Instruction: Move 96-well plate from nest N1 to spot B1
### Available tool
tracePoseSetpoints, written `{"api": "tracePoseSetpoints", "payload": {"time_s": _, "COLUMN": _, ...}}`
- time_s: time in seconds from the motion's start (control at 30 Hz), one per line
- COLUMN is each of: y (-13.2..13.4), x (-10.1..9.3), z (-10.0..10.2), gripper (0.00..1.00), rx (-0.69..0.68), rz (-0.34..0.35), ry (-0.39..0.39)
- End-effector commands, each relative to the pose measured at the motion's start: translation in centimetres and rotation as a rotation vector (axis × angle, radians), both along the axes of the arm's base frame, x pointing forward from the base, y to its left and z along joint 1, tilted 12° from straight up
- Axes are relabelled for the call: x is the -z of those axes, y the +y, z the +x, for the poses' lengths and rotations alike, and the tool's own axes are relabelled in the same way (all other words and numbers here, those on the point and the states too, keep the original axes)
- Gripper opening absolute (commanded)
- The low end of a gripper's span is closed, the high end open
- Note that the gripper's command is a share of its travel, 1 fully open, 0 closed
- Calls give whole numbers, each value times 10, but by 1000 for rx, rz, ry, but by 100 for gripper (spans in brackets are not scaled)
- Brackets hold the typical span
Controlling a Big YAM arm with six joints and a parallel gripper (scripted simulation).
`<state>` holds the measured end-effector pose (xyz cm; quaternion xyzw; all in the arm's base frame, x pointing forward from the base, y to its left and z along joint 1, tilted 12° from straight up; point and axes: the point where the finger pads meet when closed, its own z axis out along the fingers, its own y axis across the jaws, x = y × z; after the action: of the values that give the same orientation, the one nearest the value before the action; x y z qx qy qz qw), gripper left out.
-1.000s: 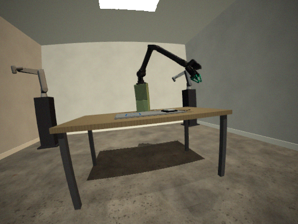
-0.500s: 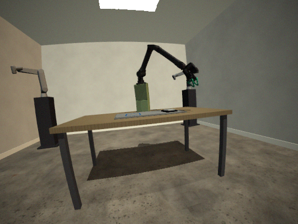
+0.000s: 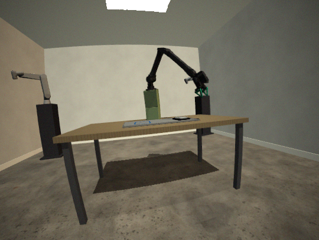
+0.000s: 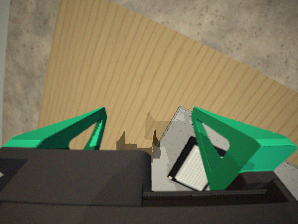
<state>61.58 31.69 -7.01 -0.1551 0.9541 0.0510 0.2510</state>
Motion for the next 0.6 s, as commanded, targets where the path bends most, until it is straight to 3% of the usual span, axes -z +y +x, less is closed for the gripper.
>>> {"api": "tracePoseSetpoints", "payload": {"time_s": 0.0, "y": -22, "x": 19, "z": -3, "gripper": 100, "rx": 8, "rz": -7, "ry": 3}}
{"api": "tracePoseSetpoints", "payload": {"time_s": 0.07, "y": -23, "x": 20, "z": -3, "gripper": 100, "rx": 9, "rz": -8, "ry": 2}}
{"api": "tracePoseSetpoints", "payload": {"time_s": 0.13, "y": -29, "x": 28, "z": -16, "gripper": 100, "rx": 74, "rz": -32, "ry": 69}}
{"api": "tracePoseSetpoints", "payload": {"time_s": 0.2, "y": -18, "x": 17, "z": -4, "gripper": 100, "rx": 110, "rz": -26, "ry": 67}}
{"api": "tracePoseSetpoints", "payload": {"time_s": 0.23, "y": -38, "x": 23, "z": -18, "gripper": 100, "rx": 126, "rz": -37, "ry": 88}}
{"api": "tracePoseSetpoints", "payload": {"time_s": 0.3, "y": -38, "x": 23, "z": -18, "gripper": 100, "rx": 126, "rz": -37, "ry": 88}}
{"api": "tracePoseSetpoints", "payload": {"time_s": 0.33, "y": -40, "x": 6, "z": -8, "gripper": 100, "rx": 129, "rz": -7, "ry": 44}}
{"api": "tracePoseSetpoints", "payload": {"time_s": 0.43, "y": -51, "x": 18, "z": -16, "gripper": 100, "rx": 129, "rz": -10, "ry": 49}}
{"api": "tracePoseSetpoints", "payload": {"time_s": 0.5, "y": -62, "x": 50, "z": -30, "gripper": 100, "rx": 110, "rz": -40, "ry": 83}}
{"api": "tracePoseSetpoints", "payload": {"time_s": 0.57, "y": -67, "x": 53, "z": -32, "gripper": 100, "rx": 110, "rz": -41, "ry": 83}}
